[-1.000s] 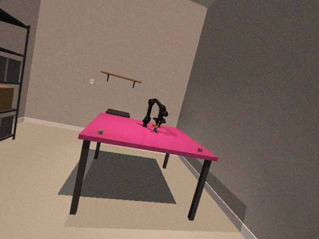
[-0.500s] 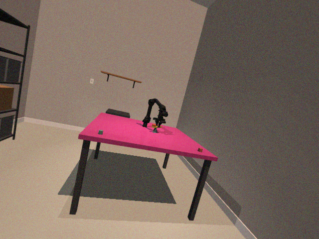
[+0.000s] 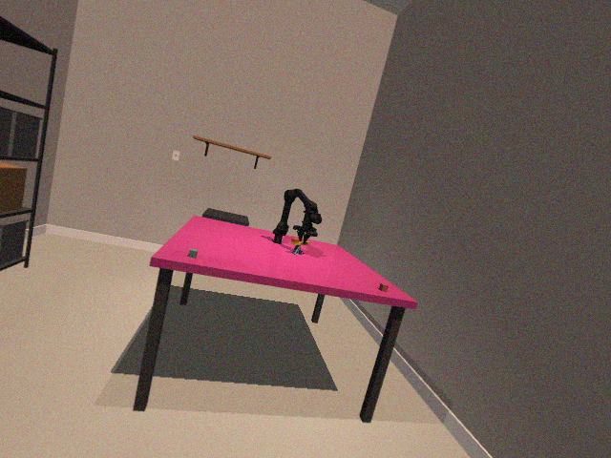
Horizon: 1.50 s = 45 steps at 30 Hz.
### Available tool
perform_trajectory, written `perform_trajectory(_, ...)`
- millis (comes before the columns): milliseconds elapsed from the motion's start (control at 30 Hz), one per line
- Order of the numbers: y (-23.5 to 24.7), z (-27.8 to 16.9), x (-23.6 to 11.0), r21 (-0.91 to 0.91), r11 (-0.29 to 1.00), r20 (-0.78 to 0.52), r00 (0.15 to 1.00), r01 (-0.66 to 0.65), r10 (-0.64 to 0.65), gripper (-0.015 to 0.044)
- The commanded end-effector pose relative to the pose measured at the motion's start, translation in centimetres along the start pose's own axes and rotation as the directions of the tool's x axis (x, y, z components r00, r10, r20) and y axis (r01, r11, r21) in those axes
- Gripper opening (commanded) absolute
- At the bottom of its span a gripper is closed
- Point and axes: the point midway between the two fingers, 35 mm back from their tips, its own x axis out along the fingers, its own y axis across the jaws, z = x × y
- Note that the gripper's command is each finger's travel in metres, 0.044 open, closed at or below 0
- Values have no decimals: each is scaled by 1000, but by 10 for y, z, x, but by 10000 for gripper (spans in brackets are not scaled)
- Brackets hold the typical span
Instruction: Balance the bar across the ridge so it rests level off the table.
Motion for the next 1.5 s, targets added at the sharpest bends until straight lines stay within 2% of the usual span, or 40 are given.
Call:
perform_trajectory(0,0,-1,1,-3,1000,-4,1000,1,-1,0)
perform_trajectory(1467,0,0,4,-3,1000,-4,1000,1,-1,0)
